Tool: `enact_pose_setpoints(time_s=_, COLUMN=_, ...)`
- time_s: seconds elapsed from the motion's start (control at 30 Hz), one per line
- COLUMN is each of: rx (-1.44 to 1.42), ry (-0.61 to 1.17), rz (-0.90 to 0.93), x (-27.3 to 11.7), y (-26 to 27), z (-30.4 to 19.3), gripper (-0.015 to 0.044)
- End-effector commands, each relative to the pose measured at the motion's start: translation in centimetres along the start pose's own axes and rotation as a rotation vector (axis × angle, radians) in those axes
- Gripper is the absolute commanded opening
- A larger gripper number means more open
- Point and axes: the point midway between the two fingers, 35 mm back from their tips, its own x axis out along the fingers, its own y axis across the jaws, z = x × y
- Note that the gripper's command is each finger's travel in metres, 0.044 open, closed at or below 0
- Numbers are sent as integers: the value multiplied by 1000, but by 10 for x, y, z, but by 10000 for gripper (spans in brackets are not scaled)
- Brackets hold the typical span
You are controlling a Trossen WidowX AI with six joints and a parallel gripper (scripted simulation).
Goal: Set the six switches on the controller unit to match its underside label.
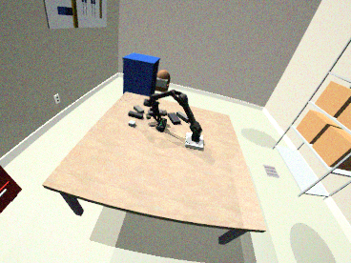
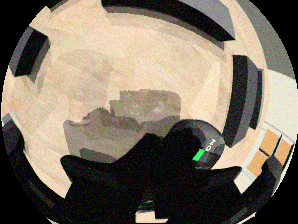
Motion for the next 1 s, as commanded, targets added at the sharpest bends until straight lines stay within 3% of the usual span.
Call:
enact_pose_setpoints(time_s=0.0, rx=-4, ry=17, rz=-24, x=6, y=-9, z=-4, gripper=0)
enact_pose_setpoints(time_s=0.23, rx=-4, ry=17, rz=-25, x=7, y=-13, z=-5, gripper=0)
enact_pose_setpoints(time_s=0.67, rx=-4, ry=15, rz=-17, x=-61, y=38, z=6, gripper=0)
enact_pose_setpoints(time_s=0.97, rx=50, ry=9, rz=45, x=-72, y=30, z=-3, gripper=0)
